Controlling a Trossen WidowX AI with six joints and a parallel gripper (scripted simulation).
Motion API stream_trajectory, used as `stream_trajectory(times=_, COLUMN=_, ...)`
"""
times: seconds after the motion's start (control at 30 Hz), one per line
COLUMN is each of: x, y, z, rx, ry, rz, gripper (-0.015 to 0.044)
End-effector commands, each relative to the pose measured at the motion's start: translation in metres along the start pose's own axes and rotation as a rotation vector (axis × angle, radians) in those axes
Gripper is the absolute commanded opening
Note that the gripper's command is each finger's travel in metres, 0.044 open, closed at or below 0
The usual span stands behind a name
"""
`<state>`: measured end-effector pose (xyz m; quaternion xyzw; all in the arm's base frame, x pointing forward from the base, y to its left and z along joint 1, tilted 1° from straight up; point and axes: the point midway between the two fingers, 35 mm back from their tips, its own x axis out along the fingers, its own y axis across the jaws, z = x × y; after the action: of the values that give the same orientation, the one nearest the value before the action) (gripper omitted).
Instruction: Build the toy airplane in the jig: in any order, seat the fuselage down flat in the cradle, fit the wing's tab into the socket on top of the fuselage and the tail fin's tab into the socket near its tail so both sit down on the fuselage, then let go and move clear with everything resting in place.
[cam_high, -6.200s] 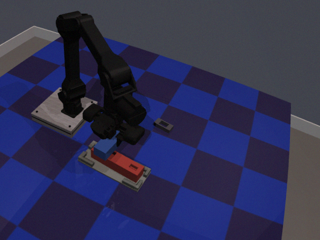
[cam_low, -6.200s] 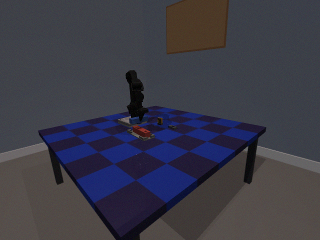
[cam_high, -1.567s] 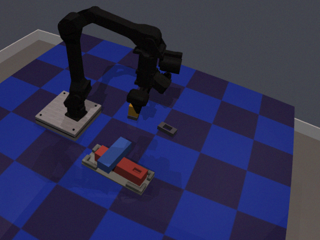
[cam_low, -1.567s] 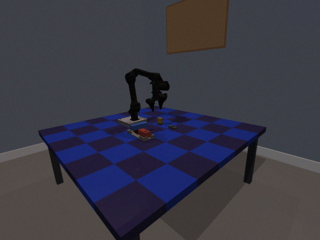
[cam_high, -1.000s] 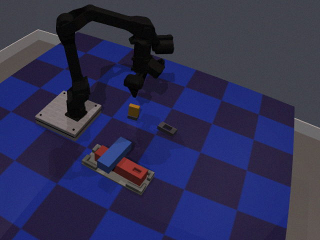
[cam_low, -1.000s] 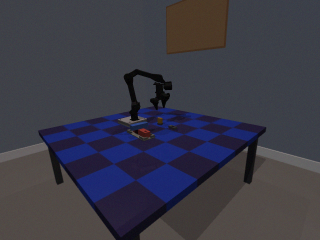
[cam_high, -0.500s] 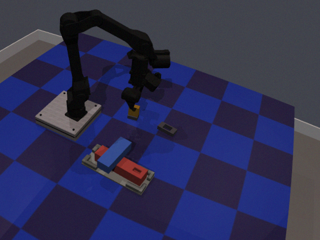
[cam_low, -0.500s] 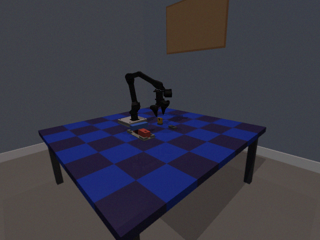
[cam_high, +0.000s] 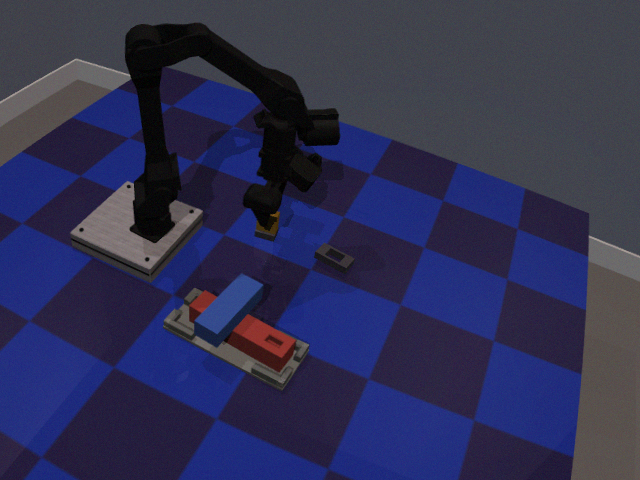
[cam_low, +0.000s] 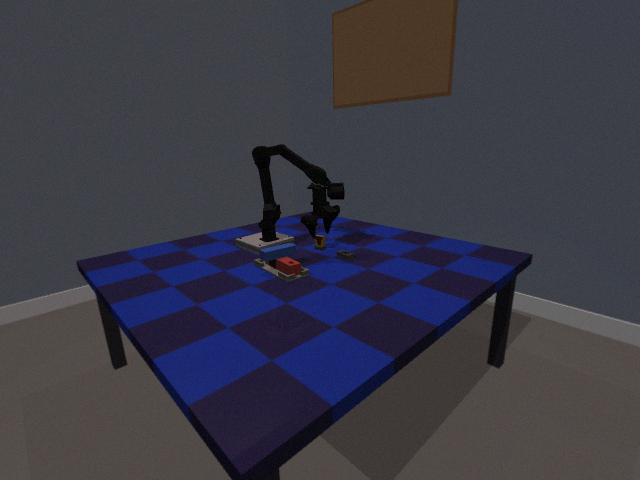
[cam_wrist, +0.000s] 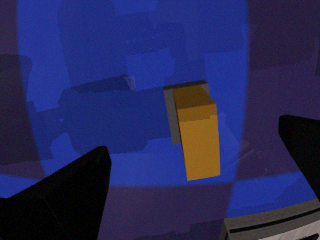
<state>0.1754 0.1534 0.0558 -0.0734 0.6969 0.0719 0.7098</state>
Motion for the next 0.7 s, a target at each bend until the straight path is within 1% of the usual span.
stream_trajectory(times=0.0, x=0.009, y=-0.001, z=-0.002, rx=0.003, ry=0.008, rz=-0.002, gripper=0.0440)
stream_trajectory(times=0.63, x=0.037, y=-0.002, z=-0.004, rx=0.003, ry=0.009, rz=-0.002, gripper=0.0440)
stream_trajectory(times=0.67, x=0.037, y=-0.002, z=-0.004, rx=0.003, ry=0.009, rz=-0.002, gripper=0.0414)
